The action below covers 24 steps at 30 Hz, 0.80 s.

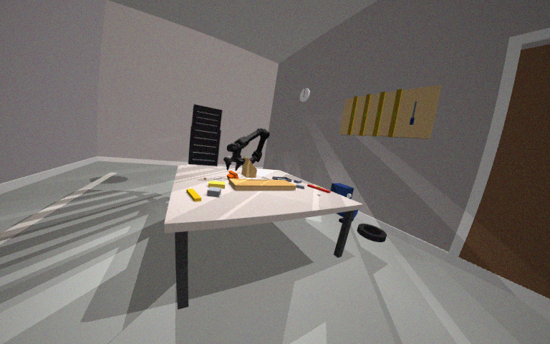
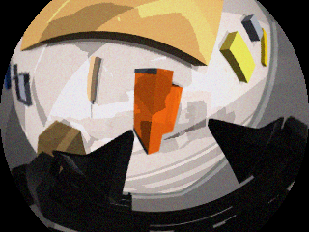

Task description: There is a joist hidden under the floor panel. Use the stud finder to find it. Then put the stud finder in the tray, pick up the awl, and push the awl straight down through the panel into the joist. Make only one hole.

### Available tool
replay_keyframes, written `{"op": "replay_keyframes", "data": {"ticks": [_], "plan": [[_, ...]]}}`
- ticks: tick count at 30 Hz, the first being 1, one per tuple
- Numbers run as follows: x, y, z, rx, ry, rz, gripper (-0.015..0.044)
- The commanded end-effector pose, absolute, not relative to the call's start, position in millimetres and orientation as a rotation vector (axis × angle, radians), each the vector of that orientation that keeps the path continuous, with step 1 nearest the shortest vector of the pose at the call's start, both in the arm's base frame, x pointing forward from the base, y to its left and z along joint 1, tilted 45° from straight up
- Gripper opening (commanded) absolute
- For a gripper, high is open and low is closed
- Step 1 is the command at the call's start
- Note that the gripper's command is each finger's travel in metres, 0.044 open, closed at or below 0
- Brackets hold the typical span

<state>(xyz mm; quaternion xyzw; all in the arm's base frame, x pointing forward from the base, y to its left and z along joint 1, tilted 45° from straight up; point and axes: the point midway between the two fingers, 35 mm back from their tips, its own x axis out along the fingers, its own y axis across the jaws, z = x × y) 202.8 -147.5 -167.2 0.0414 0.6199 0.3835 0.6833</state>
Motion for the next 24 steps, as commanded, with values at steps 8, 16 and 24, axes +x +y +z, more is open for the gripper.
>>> {"op": "replay_keyframes", "data": {"ticks": [8, 16, 24], "plan": [[203.8, -153.7, -183.4, -0.555, 0.605, 1.497, 0.044], [203.7, -154.2, -185.7, -0.733, 0.379, 1.584, 0.044], [203.7, -154.2, -185.7, -0.733, 0.379, 1.584, 0.044]]}}
